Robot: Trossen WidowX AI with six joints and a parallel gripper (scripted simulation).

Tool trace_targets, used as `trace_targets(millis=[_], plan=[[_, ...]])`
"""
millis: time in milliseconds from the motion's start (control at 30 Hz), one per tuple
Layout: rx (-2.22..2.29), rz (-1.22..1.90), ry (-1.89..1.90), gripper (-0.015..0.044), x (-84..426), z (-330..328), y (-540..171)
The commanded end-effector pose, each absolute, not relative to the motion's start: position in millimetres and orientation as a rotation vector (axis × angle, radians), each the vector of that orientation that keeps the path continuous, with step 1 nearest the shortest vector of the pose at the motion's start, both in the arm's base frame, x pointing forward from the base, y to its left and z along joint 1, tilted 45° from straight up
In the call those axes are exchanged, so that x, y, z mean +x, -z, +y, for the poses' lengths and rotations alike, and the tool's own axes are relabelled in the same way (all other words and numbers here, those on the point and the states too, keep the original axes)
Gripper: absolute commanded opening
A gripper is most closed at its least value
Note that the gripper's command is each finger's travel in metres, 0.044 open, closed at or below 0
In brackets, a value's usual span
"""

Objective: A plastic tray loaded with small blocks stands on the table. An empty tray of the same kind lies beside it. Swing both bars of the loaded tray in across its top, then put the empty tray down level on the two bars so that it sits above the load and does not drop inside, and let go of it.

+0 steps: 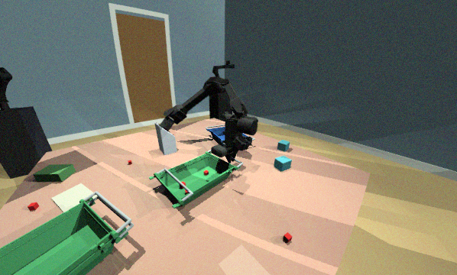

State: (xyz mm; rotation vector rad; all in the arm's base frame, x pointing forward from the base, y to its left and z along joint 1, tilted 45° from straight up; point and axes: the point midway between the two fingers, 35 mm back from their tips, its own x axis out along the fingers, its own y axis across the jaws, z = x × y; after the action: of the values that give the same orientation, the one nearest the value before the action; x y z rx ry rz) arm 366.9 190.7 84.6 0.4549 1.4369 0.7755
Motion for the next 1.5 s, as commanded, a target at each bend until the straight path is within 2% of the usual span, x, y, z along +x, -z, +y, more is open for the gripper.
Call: trace_targets(millis=[0, 633, 1067, 1467], plan=[[0.461, 1.433, -0.765, 0.0081, 368, 190, -82], [0.459, 1.434, -0.763, 0.0081, 376, 142, -81], [0.458, 1.434, -0.762, 0.0081, 383, 129, -39], [0.457, 1.435, -0.761, 0.0081, 384, 101, -76]])
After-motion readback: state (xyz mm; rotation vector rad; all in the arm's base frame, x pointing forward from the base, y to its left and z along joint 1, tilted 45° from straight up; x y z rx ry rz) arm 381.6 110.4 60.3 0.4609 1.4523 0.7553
